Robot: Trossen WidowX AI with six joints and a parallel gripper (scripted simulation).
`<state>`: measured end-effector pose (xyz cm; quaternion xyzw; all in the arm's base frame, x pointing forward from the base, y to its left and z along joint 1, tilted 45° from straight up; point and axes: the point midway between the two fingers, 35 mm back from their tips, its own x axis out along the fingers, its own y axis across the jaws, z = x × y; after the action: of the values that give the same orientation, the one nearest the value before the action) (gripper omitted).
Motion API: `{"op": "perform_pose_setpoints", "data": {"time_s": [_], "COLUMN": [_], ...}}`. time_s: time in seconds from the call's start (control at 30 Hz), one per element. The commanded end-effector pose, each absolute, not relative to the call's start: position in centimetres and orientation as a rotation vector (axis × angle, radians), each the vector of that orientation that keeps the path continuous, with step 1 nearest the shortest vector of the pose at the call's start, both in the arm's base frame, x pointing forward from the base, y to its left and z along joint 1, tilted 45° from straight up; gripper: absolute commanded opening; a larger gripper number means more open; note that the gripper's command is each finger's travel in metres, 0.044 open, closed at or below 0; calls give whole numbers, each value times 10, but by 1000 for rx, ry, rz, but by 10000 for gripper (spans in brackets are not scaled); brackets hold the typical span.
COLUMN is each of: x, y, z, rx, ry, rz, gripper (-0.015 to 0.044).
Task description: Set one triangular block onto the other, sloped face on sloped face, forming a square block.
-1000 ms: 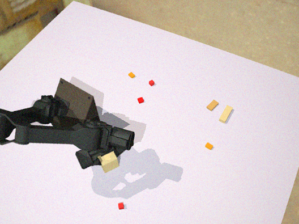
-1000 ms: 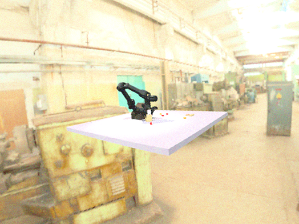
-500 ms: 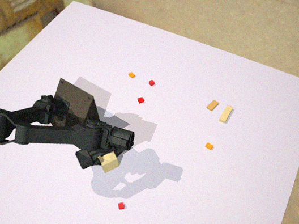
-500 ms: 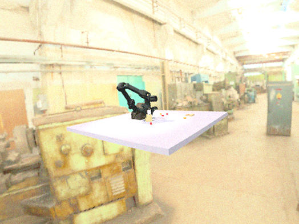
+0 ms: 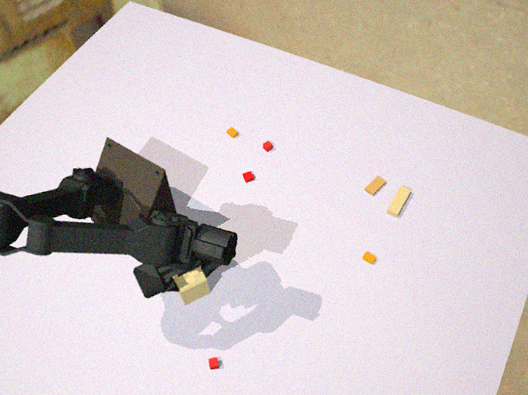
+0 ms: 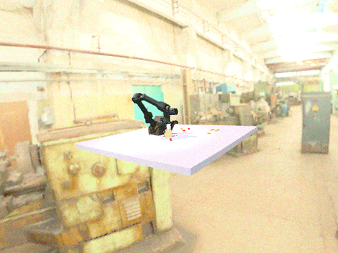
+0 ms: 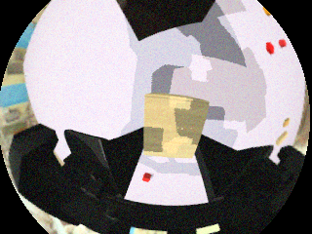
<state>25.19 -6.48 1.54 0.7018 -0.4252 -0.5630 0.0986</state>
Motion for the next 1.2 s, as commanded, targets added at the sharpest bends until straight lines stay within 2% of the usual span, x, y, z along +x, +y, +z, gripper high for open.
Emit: {"op": "perform_pose_setpoints", "data": {"time_s": [0.0, 0.1, 0.67, 0.93, 1.17], "x": [252, 252, 252, 252, 254], "y": [-65, -65, -65, -63, 7], "z": [16, 16, 15, 17, 84], "rx": [2074, 2069, 2076, 2077, 2078], "ry": [-1258, -1257, -1258, -1257, -1252], "rz": [-1664, -1662, -1666, -1667, -1675], "gripper": [0, 0, 440, 440, 440]}}
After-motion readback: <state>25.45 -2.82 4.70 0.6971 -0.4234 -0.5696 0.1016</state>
